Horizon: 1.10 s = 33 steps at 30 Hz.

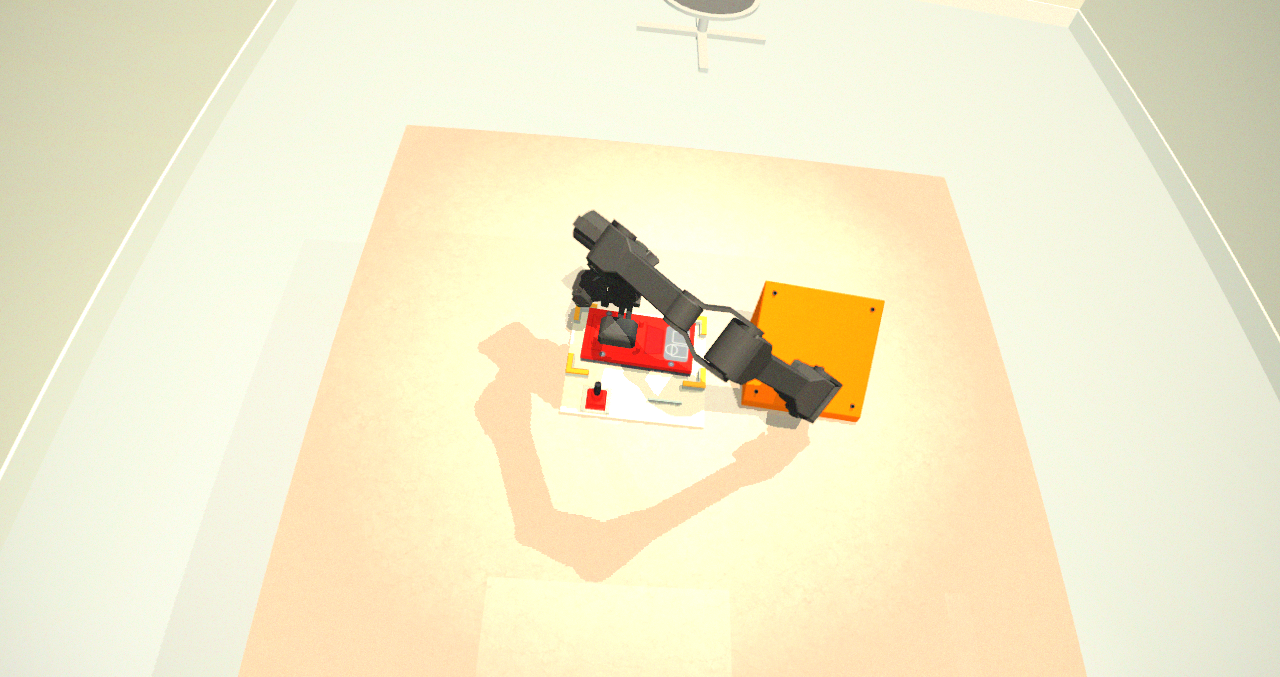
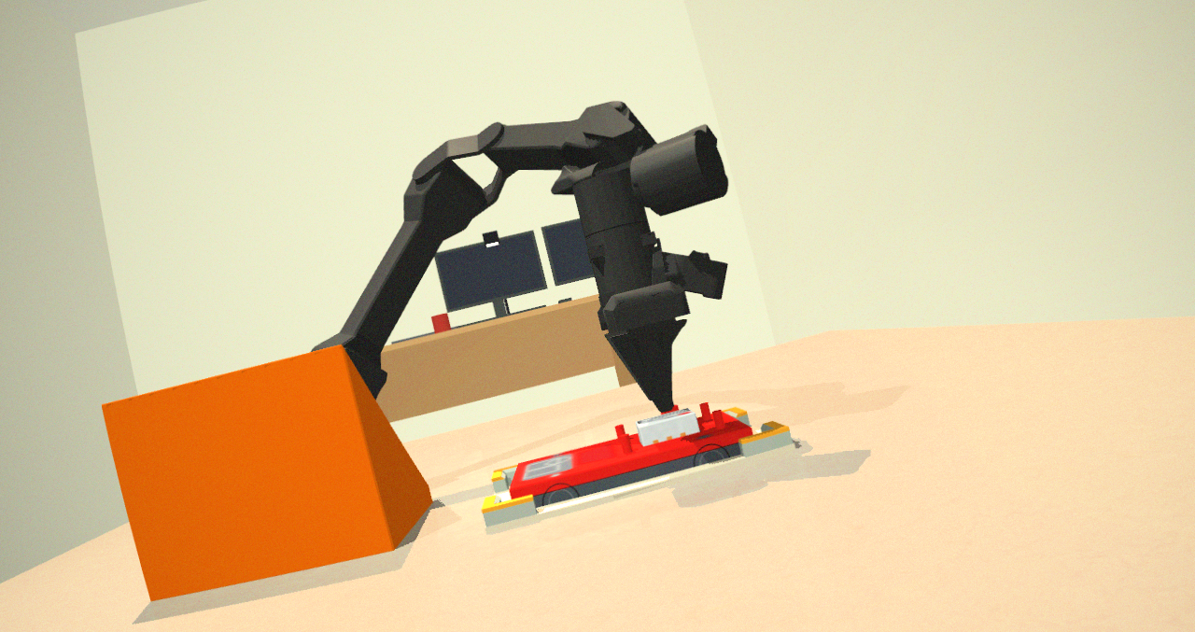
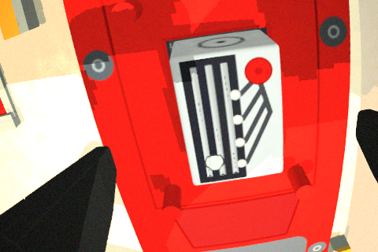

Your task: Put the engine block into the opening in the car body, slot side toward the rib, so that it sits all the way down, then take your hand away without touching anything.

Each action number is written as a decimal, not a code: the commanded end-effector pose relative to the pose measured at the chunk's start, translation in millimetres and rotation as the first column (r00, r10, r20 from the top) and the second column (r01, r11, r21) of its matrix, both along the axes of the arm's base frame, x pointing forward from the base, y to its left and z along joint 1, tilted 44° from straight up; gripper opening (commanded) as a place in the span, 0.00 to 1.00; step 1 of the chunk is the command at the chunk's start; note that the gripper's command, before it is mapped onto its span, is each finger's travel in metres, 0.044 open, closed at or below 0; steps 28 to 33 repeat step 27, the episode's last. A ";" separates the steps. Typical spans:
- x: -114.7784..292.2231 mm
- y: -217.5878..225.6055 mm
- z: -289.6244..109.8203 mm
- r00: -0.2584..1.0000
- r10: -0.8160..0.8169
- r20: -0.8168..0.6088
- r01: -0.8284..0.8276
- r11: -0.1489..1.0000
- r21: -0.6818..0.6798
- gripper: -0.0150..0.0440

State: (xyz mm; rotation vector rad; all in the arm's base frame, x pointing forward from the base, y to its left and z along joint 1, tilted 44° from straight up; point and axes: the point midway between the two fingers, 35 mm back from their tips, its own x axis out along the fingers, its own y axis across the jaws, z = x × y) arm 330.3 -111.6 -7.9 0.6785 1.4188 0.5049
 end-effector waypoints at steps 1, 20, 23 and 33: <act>1.0 -0.8 1.7 1.000 0.006 0.005 -0.006 1.000 -0.005 0.78; 1.0 -0.8 1.7 1.000 0.006 0.005 -0.006 1.000 -0.005 0.25; 1.0 -0.8 1.7 1.000 0.006 0.005 -0.006 1.000 -0.005 0.25; 1.0 -0.7 1.5 1.000 0.004 0.004 -0.004 1.000 -0.003 0.25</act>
